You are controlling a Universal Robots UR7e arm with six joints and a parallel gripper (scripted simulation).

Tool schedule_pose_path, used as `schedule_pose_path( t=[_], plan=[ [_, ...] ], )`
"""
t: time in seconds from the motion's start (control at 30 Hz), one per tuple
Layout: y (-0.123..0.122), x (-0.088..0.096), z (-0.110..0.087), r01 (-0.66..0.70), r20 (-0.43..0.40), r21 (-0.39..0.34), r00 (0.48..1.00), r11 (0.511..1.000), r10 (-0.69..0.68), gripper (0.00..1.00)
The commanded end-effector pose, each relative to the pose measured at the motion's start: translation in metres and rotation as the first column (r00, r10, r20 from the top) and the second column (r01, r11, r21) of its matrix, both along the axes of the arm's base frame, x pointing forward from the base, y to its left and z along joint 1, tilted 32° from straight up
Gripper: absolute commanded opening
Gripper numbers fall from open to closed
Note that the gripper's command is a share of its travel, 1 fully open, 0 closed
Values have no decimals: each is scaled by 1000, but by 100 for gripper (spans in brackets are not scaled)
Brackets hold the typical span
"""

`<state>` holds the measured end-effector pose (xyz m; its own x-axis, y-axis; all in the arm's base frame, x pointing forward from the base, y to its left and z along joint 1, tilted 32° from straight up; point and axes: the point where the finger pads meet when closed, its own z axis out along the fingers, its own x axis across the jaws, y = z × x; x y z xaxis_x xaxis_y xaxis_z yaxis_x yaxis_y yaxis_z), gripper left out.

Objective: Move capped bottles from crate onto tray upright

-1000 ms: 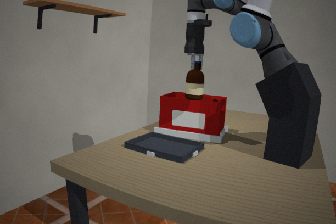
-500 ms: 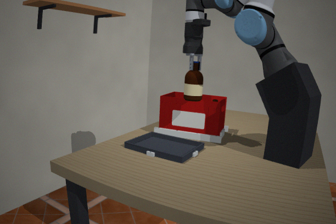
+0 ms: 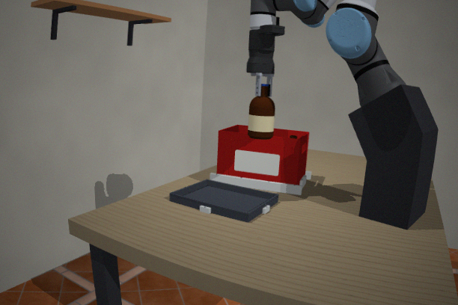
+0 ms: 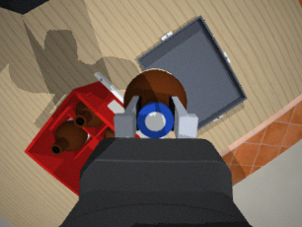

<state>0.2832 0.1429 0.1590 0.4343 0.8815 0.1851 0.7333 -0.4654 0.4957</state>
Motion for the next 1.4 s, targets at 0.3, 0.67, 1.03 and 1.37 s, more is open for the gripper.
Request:
schedule_pose_path(
  t=[0.3, 0.67, 1.03, 1.37],
  plan=[
    [20, 0, -1, 3, 3, -2, 1000, 1000, -3, 0],
    [41, 0, -2, 11, 7, -5, 1000, 1000, -11, 0],
    [54, -1, -5, 8, 5, -4, 1000, 1000, -8, 0],
    [64, -3, -7, 4, 2, -4, 1000, 1000, -4, 0]
  ],
)
